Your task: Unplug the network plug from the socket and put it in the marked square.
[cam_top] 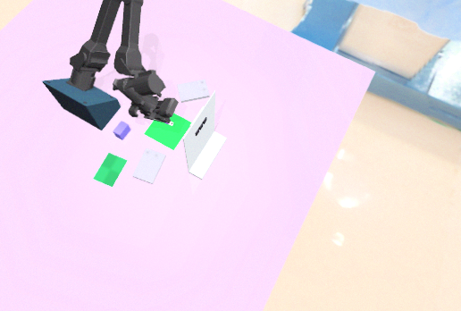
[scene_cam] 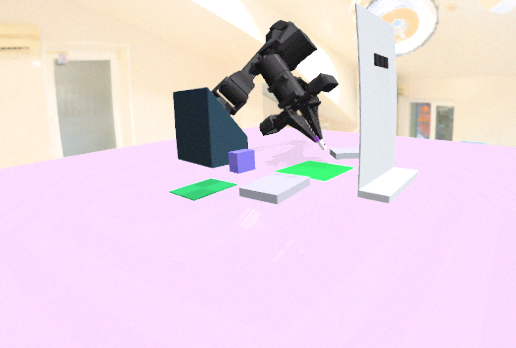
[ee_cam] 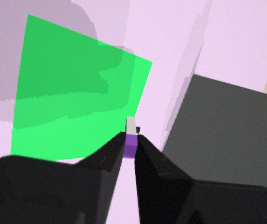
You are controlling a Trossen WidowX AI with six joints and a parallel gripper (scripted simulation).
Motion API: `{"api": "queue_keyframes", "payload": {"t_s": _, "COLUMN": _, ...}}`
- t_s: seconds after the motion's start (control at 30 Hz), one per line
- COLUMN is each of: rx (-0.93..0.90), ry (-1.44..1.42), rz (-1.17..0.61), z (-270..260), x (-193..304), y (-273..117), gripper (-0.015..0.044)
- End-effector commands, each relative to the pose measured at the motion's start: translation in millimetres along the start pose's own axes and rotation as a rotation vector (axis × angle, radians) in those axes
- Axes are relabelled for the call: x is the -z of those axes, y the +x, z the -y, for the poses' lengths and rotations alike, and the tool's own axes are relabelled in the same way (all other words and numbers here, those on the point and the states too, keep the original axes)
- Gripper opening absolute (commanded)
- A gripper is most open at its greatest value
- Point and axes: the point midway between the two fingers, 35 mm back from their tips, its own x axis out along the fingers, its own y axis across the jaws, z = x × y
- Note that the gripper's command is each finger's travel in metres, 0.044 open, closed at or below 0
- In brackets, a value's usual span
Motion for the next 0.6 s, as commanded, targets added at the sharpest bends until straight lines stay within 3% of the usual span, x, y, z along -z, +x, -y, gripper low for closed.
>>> {"api": "queue_keyframes", "payload": {"t_s": 0.0, "rx": -0.003, "ry": 0.009, "rz": -0.004, "z": -4.7, "x": 1.0, "y": 4.7, "gripper": 0.0000}}
{"api": "queue_keyframes", "payload": {"t_s": 0.57, "rx": -0.002, "ry": 0.010, "rz": -0.003, "z": -15.1, "x": 0.3, "y": 19.0, "gripper": 0.0000}}
